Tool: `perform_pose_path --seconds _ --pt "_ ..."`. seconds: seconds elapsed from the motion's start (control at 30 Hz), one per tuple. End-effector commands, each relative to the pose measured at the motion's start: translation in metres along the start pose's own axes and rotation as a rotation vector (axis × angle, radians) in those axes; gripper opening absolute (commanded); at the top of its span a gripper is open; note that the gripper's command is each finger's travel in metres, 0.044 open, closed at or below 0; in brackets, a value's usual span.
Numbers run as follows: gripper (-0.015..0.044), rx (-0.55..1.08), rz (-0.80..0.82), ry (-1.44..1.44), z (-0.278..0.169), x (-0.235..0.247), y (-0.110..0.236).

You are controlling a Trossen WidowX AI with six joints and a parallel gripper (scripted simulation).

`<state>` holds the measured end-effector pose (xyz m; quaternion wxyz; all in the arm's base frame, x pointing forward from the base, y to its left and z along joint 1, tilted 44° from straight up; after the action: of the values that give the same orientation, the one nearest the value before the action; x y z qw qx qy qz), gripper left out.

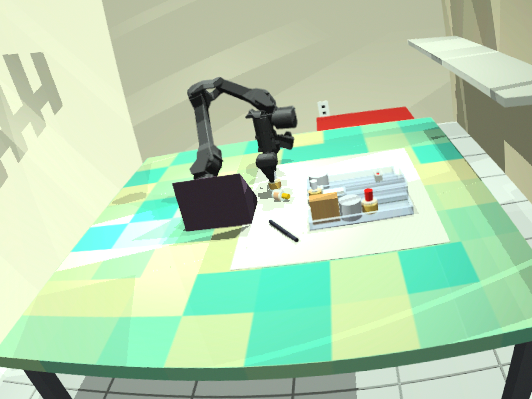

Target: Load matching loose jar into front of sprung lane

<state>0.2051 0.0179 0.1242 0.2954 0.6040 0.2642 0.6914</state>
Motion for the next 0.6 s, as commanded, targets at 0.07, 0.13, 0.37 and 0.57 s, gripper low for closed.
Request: perform_pose_path --seconds 0.07,0.13,0.37,0.57 --pt "0.0440 -0.001 0.005 -0.006 -0.001 0.000 -0.010" --pt "0.0440 -0.001 0.005 -0.006 -0.001 0.000 -0.013" --pt "0.0440 -0.002 0.007 -0.006 -0.001 0.001 -0.023" --pt "0.0309 -0.002 0.007 -0.006 -0.001 0.001 -0.024"
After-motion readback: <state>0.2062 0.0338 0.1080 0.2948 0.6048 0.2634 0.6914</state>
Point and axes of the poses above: the point midway between the two fingers, 35 mm back from their tips, its own y axis back along the fingers, its own x axis across the jaws, z = x × y, the point moved 4 cm from there along y, back along the fingers, and after that the axes turned 9 degrees about y, right-handed, at the moved point
